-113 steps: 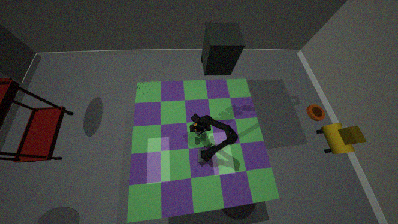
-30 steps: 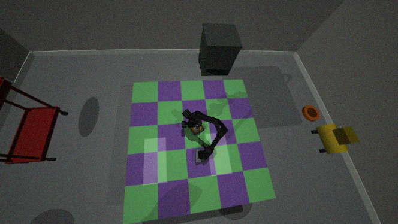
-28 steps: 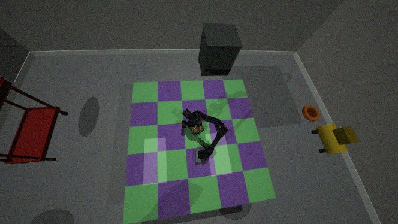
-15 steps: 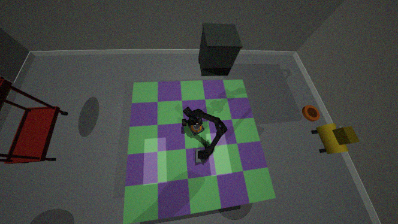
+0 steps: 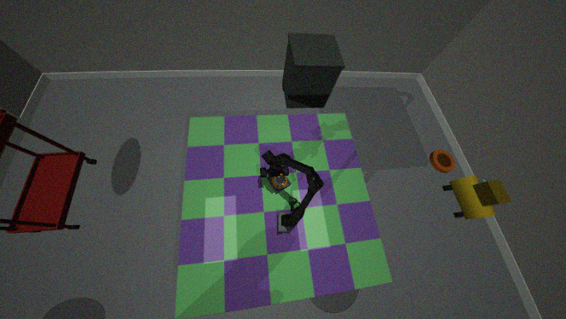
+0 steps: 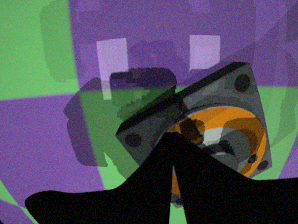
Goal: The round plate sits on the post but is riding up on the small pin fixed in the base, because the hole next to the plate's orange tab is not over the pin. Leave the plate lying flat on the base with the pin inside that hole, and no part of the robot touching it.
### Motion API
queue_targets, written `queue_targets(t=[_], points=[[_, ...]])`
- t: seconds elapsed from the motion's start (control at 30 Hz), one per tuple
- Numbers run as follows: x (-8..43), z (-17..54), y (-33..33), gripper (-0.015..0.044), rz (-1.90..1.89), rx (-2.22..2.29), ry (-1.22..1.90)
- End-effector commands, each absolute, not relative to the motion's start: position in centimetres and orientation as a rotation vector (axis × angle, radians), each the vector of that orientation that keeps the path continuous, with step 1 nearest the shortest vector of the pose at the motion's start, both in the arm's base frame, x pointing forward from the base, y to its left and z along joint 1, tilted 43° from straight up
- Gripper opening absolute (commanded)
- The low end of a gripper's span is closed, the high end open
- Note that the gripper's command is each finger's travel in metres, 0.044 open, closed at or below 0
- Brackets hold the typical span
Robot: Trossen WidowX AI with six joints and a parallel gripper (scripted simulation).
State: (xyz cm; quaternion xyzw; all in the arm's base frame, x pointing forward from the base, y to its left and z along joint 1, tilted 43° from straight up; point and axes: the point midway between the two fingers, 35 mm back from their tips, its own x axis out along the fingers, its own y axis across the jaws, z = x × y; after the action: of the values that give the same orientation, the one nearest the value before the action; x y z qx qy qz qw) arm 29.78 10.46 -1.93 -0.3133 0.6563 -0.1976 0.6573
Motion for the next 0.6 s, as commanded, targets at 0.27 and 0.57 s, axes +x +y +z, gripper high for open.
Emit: queue_targets(t=[0.27,0.57], points=[[30.2,-0.2,11.7,0.0000,-0.448,-0.709,1.481],[29.9,1.0,12.4,0.0000,-0.450,-0.720,1.483]])
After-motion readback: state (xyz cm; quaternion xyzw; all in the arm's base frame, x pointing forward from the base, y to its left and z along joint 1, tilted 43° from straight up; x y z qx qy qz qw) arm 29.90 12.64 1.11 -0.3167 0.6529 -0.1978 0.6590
